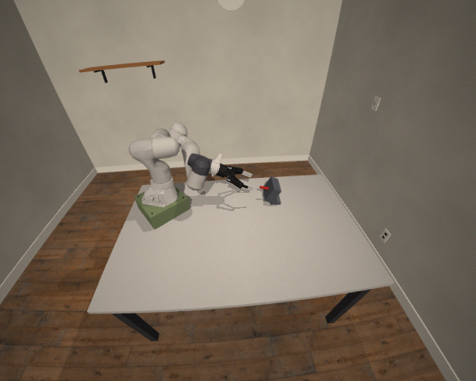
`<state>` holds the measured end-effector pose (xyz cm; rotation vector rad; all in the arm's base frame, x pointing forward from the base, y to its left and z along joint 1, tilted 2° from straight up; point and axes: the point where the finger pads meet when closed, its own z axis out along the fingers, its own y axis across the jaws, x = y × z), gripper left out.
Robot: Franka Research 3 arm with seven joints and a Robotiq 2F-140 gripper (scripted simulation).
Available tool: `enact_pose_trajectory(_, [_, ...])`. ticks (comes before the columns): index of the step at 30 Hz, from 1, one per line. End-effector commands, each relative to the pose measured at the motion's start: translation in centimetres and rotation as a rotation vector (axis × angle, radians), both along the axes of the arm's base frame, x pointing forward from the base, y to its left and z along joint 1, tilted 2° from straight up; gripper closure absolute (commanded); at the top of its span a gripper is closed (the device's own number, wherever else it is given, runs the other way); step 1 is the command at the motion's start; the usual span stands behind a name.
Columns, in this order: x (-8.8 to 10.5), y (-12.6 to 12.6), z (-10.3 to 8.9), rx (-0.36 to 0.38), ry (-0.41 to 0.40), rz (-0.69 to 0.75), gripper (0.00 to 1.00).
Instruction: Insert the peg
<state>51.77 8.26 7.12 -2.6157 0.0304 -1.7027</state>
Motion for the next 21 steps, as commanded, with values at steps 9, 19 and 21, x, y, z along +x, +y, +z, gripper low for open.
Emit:
enact_pose_trajectory(9, [-1.05, 0.02, 0.43, 0.003, 0.002, 0.004, 0.0])
enact_pose_trajectory(19, [-1.05, 0.02, 0.43, 0.003, 0.002, 0.004, 0.0])
enact_pose_trajectory(21, [-1.05, 0.02, 0.43, 0.003, 0.002, 0.004, 0.0])
